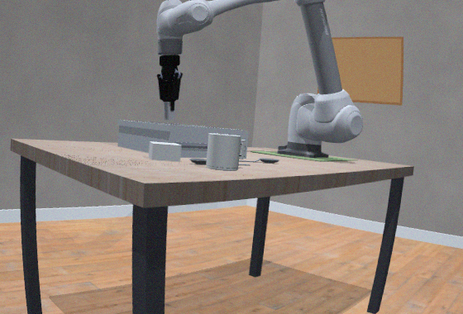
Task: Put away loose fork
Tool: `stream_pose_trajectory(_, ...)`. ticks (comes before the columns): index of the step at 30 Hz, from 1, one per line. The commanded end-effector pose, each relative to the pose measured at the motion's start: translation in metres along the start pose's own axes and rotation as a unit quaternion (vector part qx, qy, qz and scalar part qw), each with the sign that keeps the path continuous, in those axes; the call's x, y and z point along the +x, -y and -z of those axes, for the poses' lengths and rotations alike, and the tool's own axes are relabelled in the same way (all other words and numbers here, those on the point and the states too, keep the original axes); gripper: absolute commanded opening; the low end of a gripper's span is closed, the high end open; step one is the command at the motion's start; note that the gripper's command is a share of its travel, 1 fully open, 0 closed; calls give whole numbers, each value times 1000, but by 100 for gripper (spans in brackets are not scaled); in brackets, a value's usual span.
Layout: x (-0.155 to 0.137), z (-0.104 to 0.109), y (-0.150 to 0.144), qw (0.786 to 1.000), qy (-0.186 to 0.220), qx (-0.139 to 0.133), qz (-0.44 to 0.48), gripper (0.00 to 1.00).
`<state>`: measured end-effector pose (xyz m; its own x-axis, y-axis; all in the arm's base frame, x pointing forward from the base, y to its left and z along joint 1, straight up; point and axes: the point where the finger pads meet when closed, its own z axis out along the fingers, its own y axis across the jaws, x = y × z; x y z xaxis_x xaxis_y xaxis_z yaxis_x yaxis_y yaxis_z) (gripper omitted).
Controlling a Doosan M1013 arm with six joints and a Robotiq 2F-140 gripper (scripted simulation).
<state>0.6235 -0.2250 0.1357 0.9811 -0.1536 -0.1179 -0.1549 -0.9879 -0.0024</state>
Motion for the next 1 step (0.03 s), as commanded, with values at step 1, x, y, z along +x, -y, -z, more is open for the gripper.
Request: stream_pose_trajectory(1, 0, 0, 0, 1000, 0, 0, 0, 14)
